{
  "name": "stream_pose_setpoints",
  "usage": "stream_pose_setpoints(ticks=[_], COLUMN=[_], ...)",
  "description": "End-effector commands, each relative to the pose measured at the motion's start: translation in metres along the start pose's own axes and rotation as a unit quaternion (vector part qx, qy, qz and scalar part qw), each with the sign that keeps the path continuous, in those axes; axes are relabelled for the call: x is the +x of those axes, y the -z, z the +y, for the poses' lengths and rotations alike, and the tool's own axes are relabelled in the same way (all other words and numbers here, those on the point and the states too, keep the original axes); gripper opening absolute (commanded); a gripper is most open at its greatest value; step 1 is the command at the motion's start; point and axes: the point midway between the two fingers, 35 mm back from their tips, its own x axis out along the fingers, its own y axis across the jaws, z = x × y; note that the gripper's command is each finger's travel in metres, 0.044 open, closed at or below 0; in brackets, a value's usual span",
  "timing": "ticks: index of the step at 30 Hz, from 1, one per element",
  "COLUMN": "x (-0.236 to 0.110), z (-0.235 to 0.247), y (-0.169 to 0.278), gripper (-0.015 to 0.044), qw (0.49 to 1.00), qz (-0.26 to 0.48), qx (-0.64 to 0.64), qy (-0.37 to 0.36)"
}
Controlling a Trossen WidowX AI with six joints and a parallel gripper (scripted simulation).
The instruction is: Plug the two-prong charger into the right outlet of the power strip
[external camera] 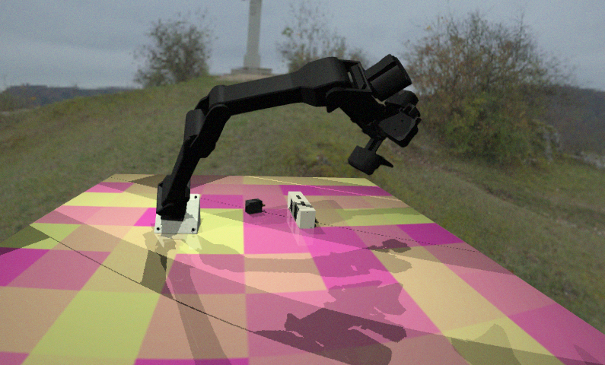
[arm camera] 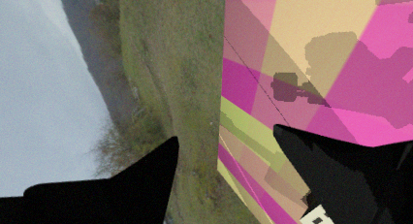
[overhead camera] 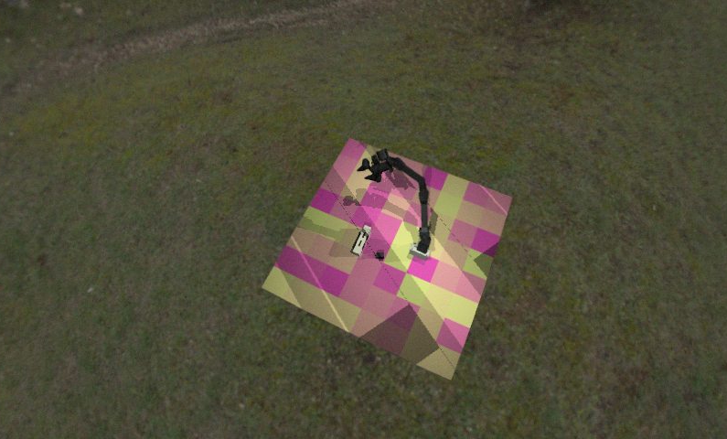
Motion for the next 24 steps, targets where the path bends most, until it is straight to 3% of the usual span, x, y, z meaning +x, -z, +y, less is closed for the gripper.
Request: stream_pose_setpoints(ticks=[1,12,24], x=[0.001,0.046,0.073], z=[0.000,-0.017,-0.049], y=[0.001,0.089,0.187], gripper=[0.0426,0.0440,0.0440], qw=[1.000,0.990,0.953], qz=[0.001,0.085,0.169], qx=[-0.001,-0.088,-0.202], qy=[0.001,0.073,0.148])
